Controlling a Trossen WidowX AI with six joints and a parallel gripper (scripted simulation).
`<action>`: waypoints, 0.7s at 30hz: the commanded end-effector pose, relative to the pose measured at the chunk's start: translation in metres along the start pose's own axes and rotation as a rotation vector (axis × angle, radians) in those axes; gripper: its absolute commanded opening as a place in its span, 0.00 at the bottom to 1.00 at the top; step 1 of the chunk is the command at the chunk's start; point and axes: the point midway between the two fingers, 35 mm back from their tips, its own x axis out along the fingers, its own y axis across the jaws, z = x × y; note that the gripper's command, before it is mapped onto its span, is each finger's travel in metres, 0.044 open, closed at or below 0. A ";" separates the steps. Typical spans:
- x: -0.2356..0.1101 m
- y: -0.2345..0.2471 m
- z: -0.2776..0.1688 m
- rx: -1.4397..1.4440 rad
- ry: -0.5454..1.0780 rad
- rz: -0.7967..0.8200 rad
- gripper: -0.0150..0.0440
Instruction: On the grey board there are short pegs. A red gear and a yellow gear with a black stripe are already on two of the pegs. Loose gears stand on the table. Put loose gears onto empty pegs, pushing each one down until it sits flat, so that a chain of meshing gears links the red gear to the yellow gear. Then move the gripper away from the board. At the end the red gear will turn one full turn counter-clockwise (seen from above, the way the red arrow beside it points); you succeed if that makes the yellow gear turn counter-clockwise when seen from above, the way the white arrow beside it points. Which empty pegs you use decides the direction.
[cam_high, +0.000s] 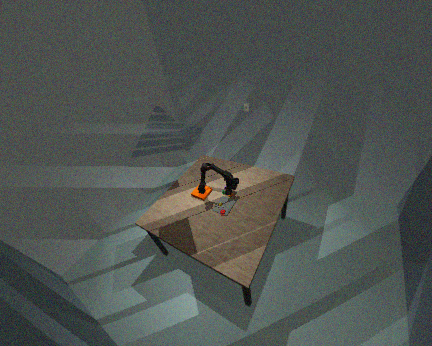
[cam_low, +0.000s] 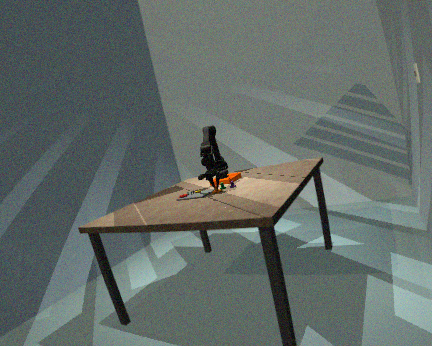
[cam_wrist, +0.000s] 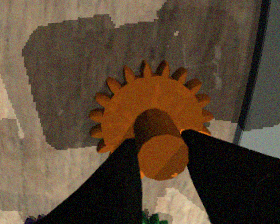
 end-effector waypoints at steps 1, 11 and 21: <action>-0.008 0.000 0.003 0.005 -0.005 0.001 0.25; -0.033 0.000 0.006 0.005 -0.006 0.001 0.25; -0.058 -0.001 0.006 0.005 -0.006 0.001 0.25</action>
